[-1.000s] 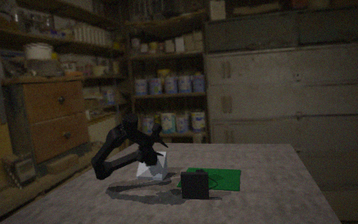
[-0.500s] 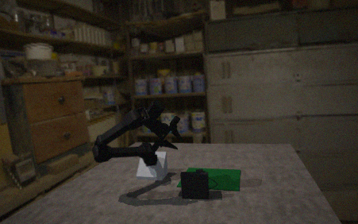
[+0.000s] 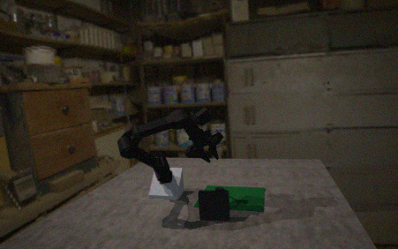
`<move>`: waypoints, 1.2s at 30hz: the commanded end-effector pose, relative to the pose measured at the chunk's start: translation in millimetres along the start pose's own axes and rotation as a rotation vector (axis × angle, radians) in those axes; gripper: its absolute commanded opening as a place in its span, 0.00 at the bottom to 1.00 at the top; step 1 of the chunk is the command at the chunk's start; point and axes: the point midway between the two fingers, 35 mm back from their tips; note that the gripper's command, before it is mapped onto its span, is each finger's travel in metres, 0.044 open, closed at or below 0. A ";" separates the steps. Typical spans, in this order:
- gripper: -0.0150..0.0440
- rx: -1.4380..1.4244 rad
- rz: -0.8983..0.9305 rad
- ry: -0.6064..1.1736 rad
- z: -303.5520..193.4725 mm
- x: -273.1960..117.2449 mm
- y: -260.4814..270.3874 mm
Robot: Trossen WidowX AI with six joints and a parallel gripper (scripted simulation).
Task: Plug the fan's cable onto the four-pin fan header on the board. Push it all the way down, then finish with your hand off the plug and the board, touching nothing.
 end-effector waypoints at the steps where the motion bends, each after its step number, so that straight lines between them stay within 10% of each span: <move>1: 0.61 0.291 0.190 0.137 47.1 47.1 9.5; 20: 0.61 0.848 0.303 0.721 103.5 135.3 78.4; 36: 0.61 0.853 0.302 0.727 99.3 149.6 84.3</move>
Point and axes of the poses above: the point midway between the two fingers, 35 mm back from their tips, its own x axis out along the fingers, its own y axis across the jaws, z = x × y, and after that the axes turned 4 degrees about x, right-handed
